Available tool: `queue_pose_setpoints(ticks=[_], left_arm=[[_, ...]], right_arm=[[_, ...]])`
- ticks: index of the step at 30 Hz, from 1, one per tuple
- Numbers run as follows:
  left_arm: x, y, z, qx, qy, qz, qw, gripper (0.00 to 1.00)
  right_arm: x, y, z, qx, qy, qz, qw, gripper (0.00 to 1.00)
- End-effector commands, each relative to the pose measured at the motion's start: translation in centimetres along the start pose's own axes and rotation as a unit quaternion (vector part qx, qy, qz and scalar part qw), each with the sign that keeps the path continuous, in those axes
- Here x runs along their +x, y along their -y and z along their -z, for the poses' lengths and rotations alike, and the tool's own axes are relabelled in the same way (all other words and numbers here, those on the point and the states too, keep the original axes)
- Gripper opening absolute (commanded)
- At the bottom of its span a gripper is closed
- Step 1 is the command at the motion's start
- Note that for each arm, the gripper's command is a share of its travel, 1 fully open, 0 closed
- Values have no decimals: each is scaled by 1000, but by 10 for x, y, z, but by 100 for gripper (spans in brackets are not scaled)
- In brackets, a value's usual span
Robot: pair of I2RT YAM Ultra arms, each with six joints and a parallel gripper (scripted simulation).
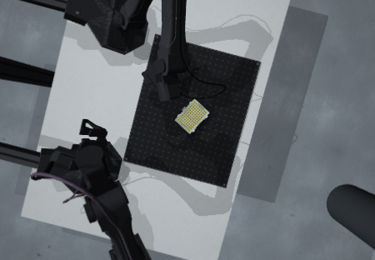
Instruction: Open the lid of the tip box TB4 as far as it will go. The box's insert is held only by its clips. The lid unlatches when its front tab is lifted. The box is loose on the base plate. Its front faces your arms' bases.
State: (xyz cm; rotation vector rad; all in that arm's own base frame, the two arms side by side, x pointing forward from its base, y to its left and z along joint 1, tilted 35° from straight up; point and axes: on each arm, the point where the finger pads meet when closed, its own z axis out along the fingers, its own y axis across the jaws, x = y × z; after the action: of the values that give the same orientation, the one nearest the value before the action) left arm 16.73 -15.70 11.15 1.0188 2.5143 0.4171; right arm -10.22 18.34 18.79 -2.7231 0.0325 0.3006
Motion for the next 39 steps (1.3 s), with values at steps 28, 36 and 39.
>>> queue_pose_setpoints(ticks=[28,36,39], left_arm=[[-1,0,1,1,3,1,1000,100],[-1,0,1,1,3,1,1000,100],[-1,0,1,1,3,1,1000,100]], right_arm=[[-17,80,3,117,73,-147,979,100],[-20,124,6,174,132,-249,943,100],[-18,148,12,205,166,-298,918,100]])
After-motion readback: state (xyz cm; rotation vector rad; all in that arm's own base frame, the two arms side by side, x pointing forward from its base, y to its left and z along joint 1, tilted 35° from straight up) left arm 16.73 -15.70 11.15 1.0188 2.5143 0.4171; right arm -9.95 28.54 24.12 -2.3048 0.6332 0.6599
